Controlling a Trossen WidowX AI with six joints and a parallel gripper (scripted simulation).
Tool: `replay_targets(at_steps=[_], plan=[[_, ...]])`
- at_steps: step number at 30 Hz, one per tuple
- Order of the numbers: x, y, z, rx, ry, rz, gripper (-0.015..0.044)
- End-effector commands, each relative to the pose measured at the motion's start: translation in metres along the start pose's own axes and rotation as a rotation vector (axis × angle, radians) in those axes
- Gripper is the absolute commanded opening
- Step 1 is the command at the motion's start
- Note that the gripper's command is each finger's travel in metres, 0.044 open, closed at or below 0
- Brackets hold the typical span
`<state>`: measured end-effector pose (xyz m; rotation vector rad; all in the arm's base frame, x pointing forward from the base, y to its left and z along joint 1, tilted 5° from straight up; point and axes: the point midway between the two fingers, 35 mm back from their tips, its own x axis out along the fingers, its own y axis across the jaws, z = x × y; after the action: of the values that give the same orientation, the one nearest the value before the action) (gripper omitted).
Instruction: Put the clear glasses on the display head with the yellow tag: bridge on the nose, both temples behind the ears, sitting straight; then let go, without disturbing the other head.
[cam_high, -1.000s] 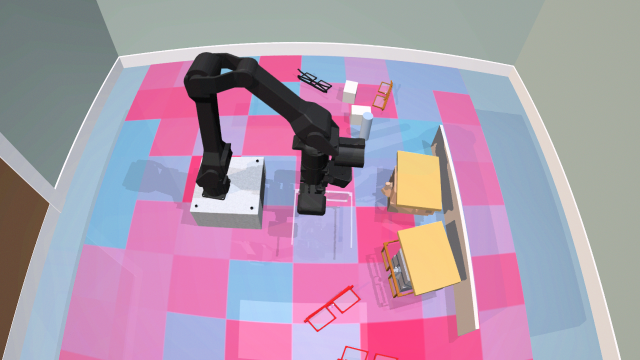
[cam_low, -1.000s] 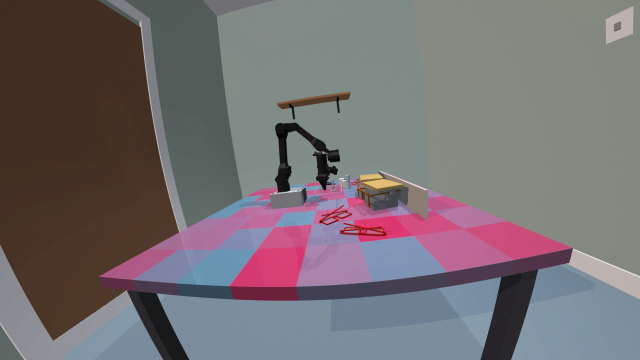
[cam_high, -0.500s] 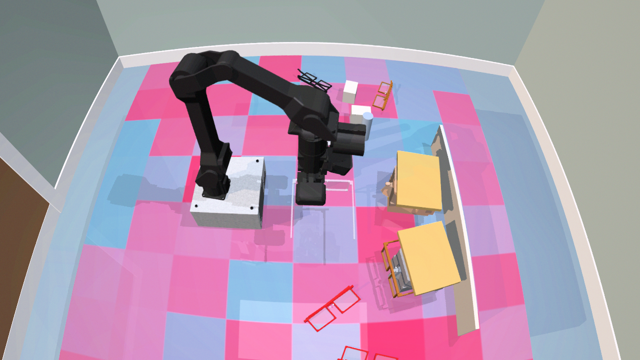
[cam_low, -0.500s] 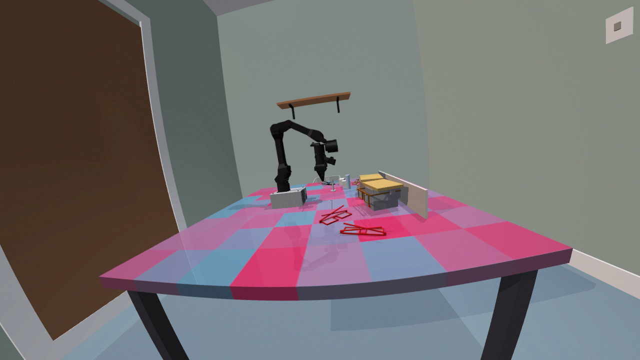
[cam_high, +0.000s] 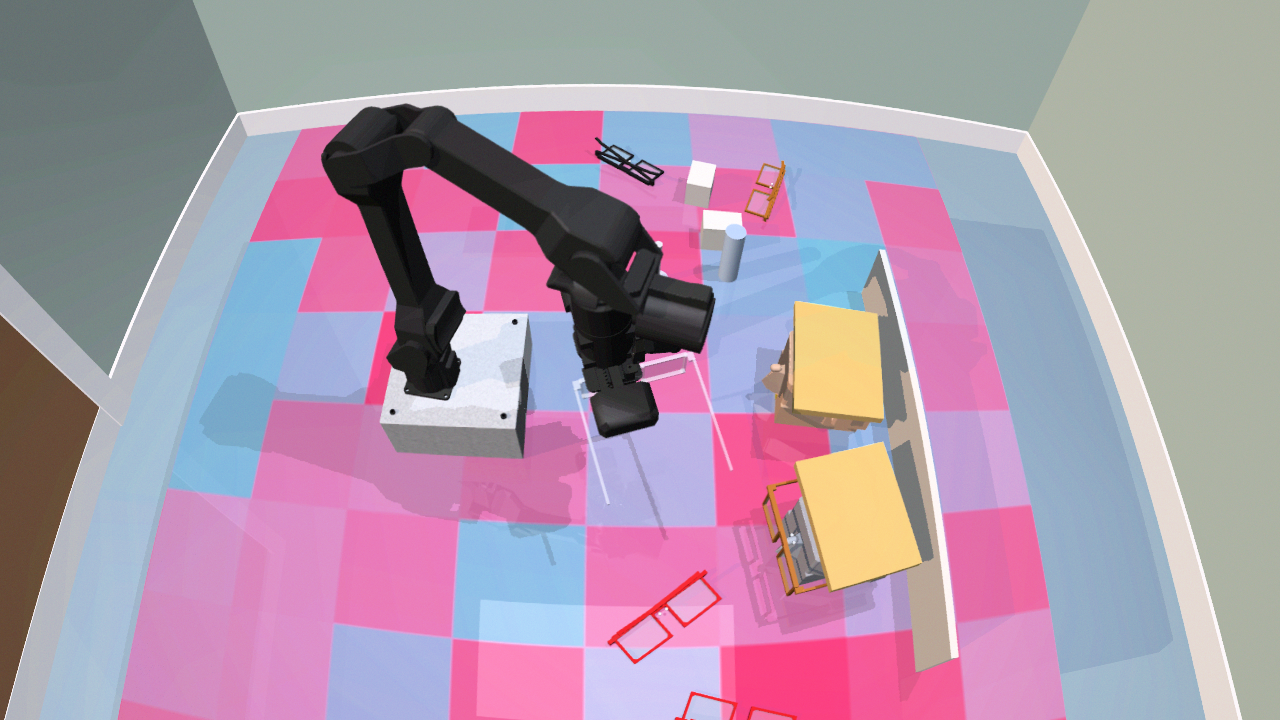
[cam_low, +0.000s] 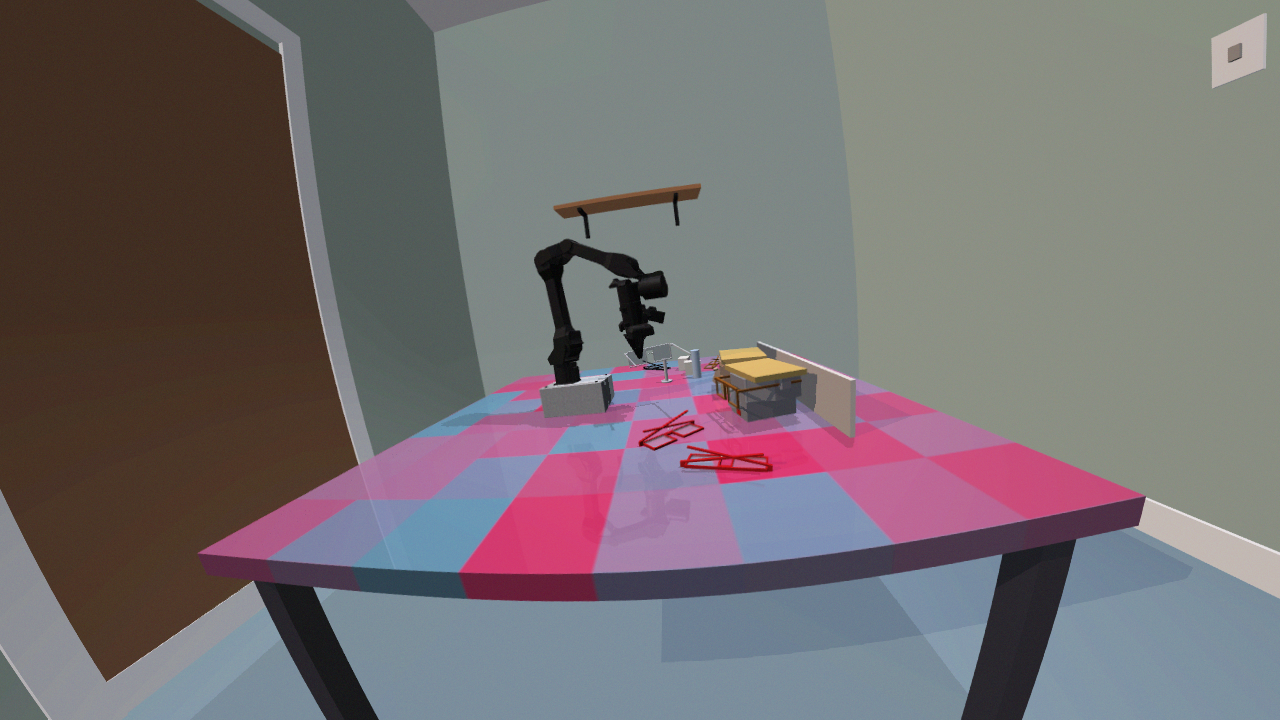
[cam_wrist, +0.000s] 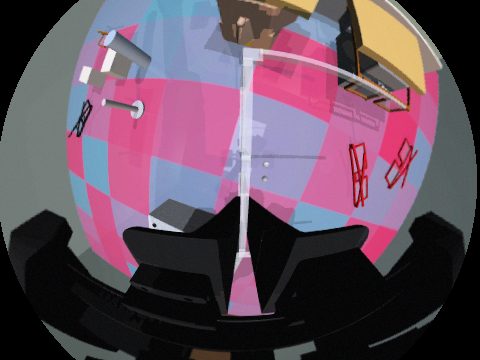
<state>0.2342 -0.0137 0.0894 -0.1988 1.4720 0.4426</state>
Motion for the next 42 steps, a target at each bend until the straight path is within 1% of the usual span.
replay_targets(at_steps=[1, 22, 42], plan=[[-0.005, -0.005, -0.007, -0.085, -0.027, 0.017, 0.0000], [-0.030, -0.027, -0.045, -0.522, -0.183, 0.010, 0.0000], [-0.053, -0.037, -0.078, -0.937, -0.318, -0.137, 0.0000]])
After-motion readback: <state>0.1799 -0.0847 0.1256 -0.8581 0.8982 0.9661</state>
